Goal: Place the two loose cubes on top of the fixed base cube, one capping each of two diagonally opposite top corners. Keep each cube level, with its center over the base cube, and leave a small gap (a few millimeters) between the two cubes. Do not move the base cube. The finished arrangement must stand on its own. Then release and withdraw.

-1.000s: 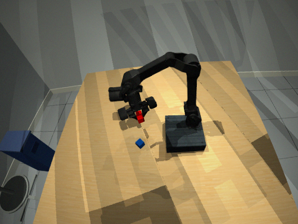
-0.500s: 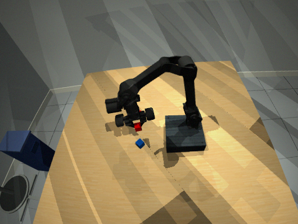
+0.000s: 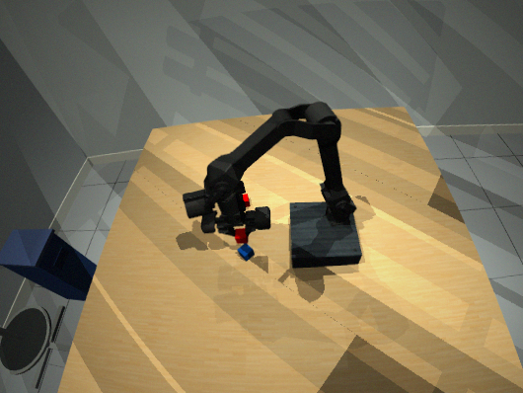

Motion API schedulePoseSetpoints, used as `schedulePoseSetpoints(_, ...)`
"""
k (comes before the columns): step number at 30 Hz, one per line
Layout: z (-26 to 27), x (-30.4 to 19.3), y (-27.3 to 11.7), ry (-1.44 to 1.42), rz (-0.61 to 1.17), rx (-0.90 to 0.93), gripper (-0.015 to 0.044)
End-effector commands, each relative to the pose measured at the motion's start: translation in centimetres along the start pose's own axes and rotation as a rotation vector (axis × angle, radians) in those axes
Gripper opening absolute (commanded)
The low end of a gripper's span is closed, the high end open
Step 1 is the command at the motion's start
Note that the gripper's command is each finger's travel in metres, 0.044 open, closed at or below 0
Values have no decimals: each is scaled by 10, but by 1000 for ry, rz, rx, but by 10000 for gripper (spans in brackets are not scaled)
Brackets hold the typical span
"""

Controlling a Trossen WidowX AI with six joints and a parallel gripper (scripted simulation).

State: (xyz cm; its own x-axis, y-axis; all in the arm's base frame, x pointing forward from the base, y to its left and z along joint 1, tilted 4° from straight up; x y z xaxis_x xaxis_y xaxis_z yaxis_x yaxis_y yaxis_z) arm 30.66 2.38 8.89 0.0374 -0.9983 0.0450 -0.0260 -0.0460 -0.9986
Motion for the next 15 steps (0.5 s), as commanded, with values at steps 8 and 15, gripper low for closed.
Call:
schedulePoseSetpoints(8, -1, -2, 3, 14, 6, -5, 105)
schedulePoseSetpoints(15, -1, -2, 17, 17, 6, -5, 105)
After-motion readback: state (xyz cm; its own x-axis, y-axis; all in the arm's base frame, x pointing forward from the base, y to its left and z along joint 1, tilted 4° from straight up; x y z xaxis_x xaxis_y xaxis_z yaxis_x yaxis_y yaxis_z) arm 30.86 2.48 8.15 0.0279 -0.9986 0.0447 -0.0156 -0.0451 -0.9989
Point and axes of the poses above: the point midway between the two fingers, 35 mm back from their tips, its own y axis out along the fingers, its own z axis across the jaws, x = y × z, the point moved 4 cm from there along -y, back along the fingers, and after that the axes turned 9 degrees about -y, right-handed, at the moved point
